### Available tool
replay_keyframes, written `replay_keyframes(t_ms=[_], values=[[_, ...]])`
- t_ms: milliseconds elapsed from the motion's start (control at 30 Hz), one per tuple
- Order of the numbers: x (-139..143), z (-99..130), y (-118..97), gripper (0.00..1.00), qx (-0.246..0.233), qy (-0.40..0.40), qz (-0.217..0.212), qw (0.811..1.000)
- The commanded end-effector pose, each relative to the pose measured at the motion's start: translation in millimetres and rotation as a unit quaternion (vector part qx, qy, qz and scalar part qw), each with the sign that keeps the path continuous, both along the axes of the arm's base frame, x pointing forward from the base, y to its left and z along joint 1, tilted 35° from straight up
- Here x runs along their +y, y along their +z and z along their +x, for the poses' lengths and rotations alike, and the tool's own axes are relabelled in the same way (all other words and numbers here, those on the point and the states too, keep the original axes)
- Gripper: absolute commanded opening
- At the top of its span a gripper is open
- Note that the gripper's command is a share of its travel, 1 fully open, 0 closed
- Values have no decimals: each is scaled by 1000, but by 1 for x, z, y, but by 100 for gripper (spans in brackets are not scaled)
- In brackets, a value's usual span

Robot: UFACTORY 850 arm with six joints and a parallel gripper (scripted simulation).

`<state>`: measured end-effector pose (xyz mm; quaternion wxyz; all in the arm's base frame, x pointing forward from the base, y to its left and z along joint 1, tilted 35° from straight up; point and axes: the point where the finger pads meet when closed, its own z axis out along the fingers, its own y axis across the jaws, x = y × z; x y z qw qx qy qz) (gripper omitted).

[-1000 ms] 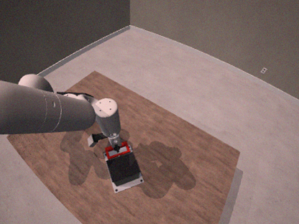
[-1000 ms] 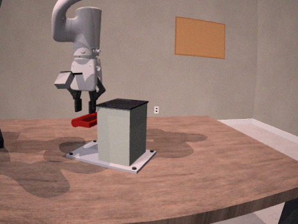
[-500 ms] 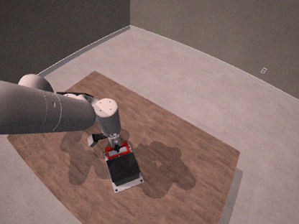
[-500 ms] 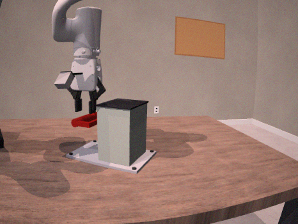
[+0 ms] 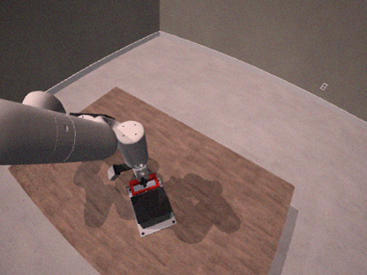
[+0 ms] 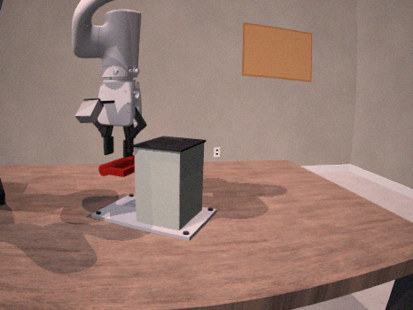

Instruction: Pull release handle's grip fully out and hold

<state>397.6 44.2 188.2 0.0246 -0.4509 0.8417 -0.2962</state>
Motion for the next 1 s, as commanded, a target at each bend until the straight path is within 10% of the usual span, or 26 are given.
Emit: replay_keyframes(t_ms=[0, 967], values=[[0, 0, 0, 54, -1, 0, 0, 1000], [-7, 6, -13, 54, -1, 0, 0, 1000]])
